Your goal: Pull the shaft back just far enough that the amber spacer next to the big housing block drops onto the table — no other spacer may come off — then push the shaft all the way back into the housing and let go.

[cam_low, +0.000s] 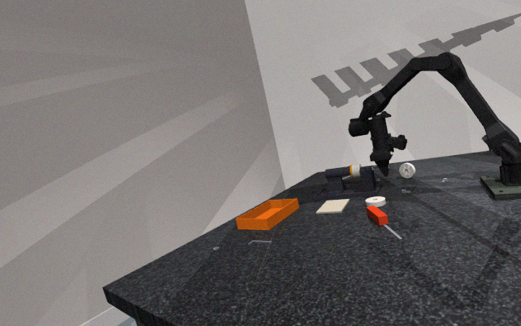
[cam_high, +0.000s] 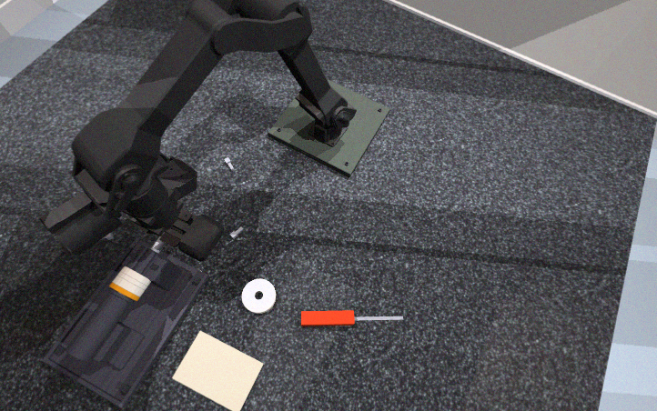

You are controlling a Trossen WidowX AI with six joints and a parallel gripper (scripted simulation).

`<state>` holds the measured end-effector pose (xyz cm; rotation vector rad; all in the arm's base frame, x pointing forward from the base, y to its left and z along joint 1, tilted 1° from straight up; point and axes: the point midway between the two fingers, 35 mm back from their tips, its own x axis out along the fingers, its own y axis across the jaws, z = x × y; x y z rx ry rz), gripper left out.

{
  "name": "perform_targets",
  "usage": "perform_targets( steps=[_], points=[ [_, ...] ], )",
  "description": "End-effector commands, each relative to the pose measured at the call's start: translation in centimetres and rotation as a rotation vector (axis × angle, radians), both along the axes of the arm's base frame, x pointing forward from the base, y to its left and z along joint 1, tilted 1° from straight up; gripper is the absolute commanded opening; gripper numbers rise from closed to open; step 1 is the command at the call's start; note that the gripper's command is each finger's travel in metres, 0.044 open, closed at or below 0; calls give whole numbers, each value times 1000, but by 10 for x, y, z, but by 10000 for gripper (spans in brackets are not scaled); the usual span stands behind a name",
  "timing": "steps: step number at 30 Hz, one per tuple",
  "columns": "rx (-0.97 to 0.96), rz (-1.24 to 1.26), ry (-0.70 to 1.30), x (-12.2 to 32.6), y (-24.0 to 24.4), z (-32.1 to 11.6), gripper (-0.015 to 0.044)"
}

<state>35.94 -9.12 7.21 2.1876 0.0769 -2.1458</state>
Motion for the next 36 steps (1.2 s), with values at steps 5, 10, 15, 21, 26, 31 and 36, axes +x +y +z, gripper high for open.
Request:
perform_targets(
  steps=[5, 10, 15, 21, 26, 31, 36],
  points=[
    [1, 3, 3, -2, 0, 0, 0],
    [1, 3, 3, -2, 0, 0, 0],
    [1, 3, 3, -3, 0, 0, 0],
    [1, 3, 3, -4, 0, 0, 0],
    [1, 3, 3, -4, 0, 0, 0],
    [1, 3, 3, -5, 0, 0, 0],
    [1, 3, 3, -5, 0, 0, 0]
  ],
)
